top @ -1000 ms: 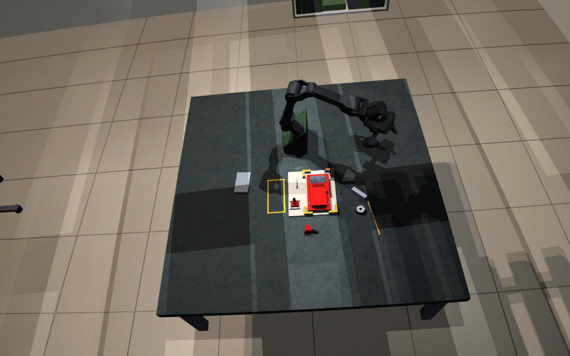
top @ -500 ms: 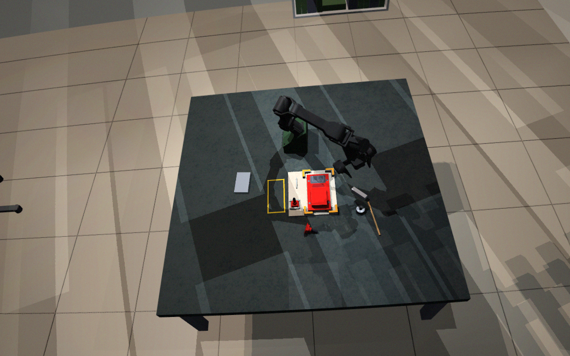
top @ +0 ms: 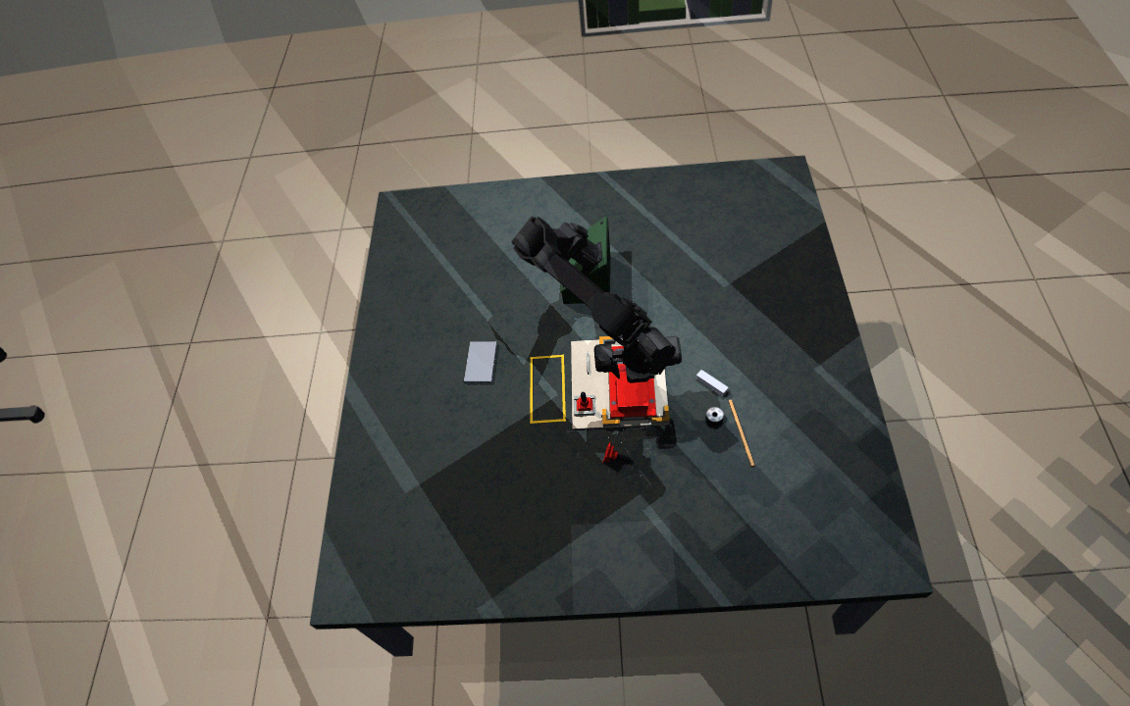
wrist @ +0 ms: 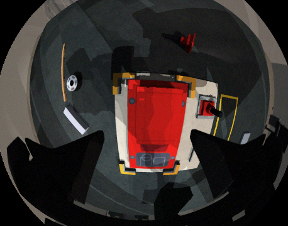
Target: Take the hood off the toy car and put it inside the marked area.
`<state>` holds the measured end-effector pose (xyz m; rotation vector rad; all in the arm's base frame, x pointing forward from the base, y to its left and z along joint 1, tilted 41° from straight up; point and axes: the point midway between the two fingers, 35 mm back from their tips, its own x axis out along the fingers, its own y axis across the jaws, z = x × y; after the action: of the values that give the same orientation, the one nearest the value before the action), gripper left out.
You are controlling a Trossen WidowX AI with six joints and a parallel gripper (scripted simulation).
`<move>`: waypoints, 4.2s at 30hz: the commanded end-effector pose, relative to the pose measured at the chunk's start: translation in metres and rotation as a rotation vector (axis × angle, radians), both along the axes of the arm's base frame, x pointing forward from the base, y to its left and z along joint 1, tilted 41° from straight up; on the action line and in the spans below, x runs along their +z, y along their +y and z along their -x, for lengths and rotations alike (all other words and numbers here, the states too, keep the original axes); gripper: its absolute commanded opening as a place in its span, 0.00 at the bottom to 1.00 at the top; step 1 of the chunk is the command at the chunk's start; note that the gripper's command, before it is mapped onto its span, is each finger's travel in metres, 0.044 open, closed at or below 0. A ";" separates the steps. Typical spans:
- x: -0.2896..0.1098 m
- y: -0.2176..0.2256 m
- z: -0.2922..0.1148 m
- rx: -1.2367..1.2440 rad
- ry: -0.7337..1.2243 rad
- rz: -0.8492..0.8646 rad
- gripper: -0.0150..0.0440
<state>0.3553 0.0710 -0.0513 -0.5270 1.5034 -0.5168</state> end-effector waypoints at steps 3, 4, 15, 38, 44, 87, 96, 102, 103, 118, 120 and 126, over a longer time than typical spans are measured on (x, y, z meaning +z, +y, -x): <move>0.007 -0.020 0.002 -0.054 0.009 0.037 1.00; 0.007 -0.020 0.002 -0.054 0.009 0.037 1.00; 0.002 -0.024 0.002 -0.054 0.009 0.037 1.00; -0.010 -0.033 0.002 -0.054 0.009 0.037 1.00; -0.014 -0.035 0.002 -0.054 0.009 0.037 1.00; -0.035 -0.052 0.005 -0.054 0.009 0.039 1.00; -0.038 -0.055 0.005 -0.054 0.009 0.039 1.00; -0.040 -0.057 0.005 -0.054 0.009 0.039 1.00; -0.040 -0.057 0.005 -0.054 0.009 0.039 1.00; -0.046 -0.062 0.005 -0.054 0.009 0.040 1.00; -0.047 -0.063 0.005 -0.054 0.009 0.040 1.00; -0.049 -0.065 0.005 -0.054 0.009 0.040 1.00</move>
<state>0.3500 0.0095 -0.0989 -0.5175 1.5191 -0.5873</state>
